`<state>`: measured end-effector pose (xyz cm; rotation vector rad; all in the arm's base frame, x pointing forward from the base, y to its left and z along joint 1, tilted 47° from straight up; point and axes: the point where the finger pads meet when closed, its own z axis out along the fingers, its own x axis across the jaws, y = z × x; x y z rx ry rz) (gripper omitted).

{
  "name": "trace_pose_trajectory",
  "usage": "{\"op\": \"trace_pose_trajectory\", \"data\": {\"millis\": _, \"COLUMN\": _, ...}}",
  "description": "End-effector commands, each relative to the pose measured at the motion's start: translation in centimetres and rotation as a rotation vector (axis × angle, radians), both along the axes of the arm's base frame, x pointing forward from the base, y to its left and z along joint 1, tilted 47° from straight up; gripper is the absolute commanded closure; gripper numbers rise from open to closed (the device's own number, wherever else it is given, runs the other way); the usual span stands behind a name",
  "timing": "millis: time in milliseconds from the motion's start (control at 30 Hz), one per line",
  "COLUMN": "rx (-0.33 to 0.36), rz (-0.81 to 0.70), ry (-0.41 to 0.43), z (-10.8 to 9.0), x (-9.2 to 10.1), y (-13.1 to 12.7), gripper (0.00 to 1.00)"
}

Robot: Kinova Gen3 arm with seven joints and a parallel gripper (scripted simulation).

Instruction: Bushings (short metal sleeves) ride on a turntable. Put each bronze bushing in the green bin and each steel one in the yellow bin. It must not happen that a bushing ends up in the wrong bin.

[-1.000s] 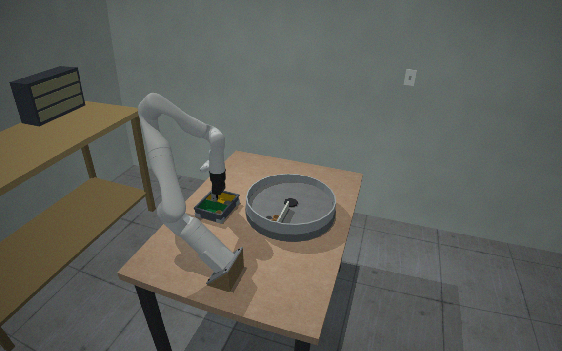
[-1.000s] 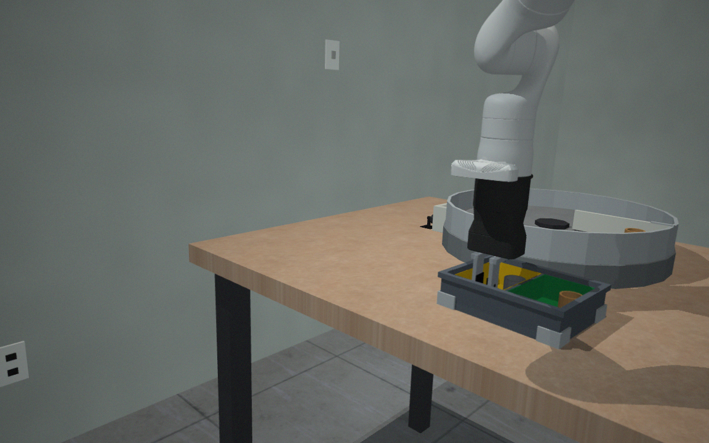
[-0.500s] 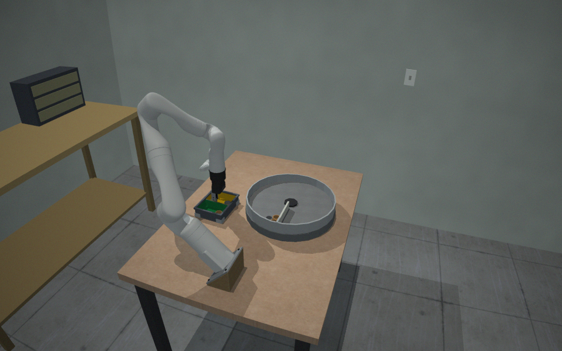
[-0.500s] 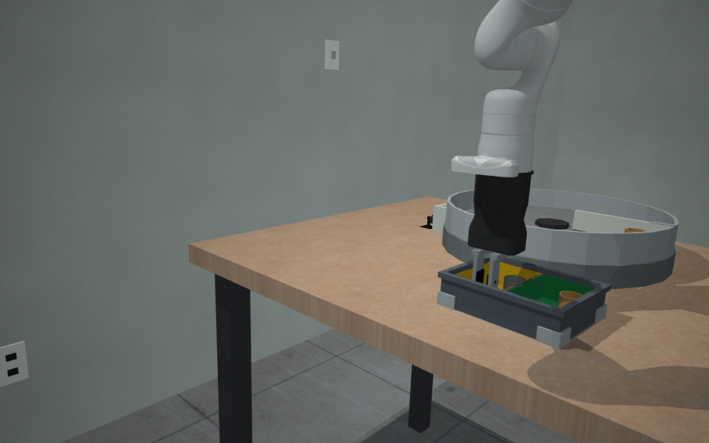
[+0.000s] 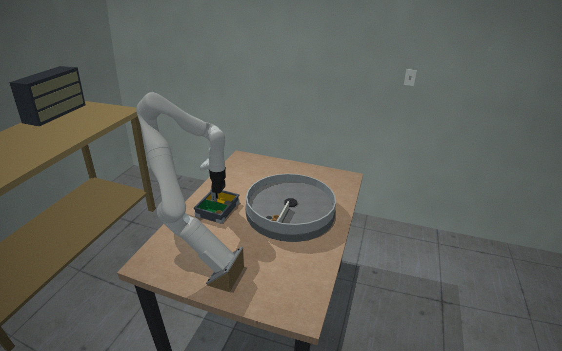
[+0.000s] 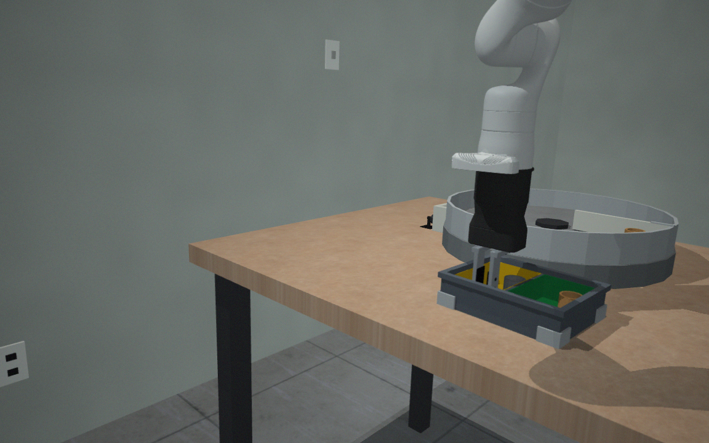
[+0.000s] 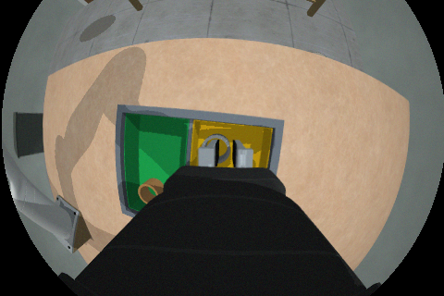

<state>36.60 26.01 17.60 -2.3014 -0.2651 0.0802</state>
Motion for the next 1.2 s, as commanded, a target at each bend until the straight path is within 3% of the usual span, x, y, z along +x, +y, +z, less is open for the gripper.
{"op": "trace_pose_trajectory", "data": {"millis": 0, "rx": 0.000, "rz": -0.003, "ry": -0.003, "z": 0.09, "x": 0.13, "y": -0.11, "gripper": 0.58}}
{"op": "trace_pose_trajectory", "data": {"millis": 1167, "rx": 0.000, "rz": -0.003, "ry": -0.003, "z": 0.74, "x": 0.26, "y": -0.80, "gripper": 0.58}}
